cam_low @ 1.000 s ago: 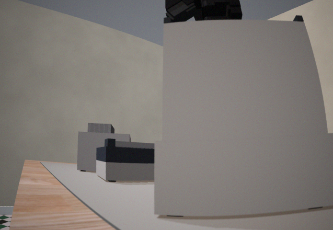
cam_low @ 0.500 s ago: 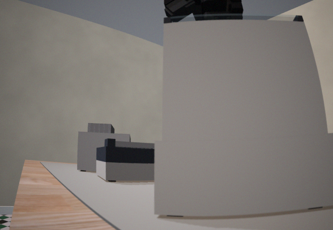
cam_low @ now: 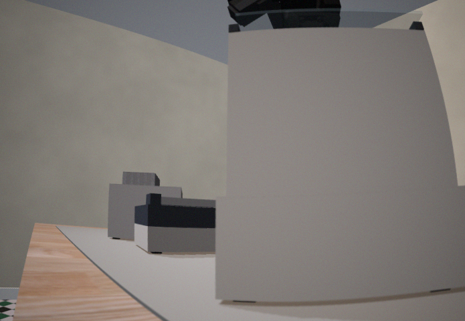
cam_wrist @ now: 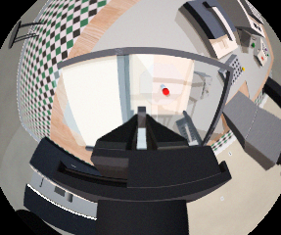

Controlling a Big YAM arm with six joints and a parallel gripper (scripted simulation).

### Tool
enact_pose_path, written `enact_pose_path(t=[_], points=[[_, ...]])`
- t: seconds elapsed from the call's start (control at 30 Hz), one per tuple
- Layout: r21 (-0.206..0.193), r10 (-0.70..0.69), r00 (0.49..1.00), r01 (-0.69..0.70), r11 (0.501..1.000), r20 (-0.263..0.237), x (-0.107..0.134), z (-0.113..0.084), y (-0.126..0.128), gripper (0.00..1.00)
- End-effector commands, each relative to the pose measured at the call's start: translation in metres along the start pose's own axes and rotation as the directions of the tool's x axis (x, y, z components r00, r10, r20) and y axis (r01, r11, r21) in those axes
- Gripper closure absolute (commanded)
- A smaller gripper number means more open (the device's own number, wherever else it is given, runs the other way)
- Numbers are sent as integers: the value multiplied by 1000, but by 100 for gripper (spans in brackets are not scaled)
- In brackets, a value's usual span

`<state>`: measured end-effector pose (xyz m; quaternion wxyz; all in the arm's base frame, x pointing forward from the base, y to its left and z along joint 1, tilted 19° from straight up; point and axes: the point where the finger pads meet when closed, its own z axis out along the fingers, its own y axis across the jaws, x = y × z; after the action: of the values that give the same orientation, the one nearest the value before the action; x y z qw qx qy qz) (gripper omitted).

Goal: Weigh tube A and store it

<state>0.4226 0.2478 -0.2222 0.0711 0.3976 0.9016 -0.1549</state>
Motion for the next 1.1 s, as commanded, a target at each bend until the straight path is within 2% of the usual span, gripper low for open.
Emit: enact_pose_path(t=[0.0,0.43,0.5,1.07], points=[[-31,7,1000,-7,999,9,2,-4,26,94],[-31,7,1000,-7,999,9,2,-4,37,94],[-50,12,1000,-12,999,10,1,-4,42,94],[-50,12,1000,-12,999,10,1,-4,42,94]])
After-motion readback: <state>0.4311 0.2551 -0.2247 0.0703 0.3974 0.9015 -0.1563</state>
